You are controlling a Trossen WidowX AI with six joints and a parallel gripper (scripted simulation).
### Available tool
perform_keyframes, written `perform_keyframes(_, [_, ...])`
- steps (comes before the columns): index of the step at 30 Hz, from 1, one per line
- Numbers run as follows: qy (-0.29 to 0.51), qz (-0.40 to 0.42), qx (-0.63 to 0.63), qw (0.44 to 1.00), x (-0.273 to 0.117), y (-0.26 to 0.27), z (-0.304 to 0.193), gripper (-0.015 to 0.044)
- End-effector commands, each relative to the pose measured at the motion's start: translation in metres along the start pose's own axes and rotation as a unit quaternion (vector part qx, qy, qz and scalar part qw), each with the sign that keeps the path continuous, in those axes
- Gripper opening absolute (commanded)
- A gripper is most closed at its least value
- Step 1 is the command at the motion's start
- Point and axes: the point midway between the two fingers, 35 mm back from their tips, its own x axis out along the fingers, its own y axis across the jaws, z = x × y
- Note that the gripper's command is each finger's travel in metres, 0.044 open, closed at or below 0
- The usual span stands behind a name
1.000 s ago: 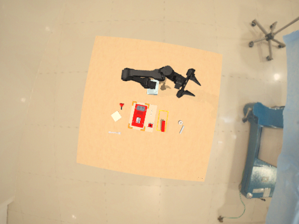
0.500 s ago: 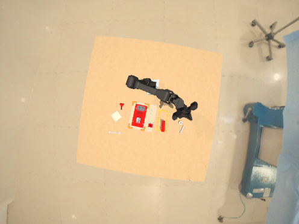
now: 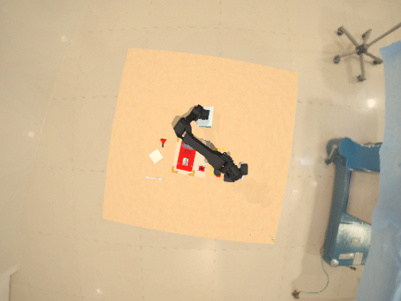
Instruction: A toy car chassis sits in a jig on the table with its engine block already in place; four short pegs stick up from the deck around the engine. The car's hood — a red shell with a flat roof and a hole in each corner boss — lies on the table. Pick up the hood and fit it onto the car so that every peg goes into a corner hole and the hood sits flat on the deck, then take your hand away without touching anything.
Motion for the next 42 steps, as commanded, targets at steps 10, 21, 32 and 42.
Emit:
perform_keyframes(10, [0.23, -0.165, 0.018, 0.959, 0.07, -0.128, -0.036, 0.0])
perform_keyframes(21, [0.23, -0.165, 0.018, 0.959, 0.095, -0.137, -0.048, 0.0])
perform_keyframes(32, [0.23, -0.166, 0.018, 0.959, 0.109, -0.14, -0.056, 0.0])
perform_keyframes(42, [0.23, -0.165, 0.018, 0.959, 0.111, -0.132, -0.055, 0.0])
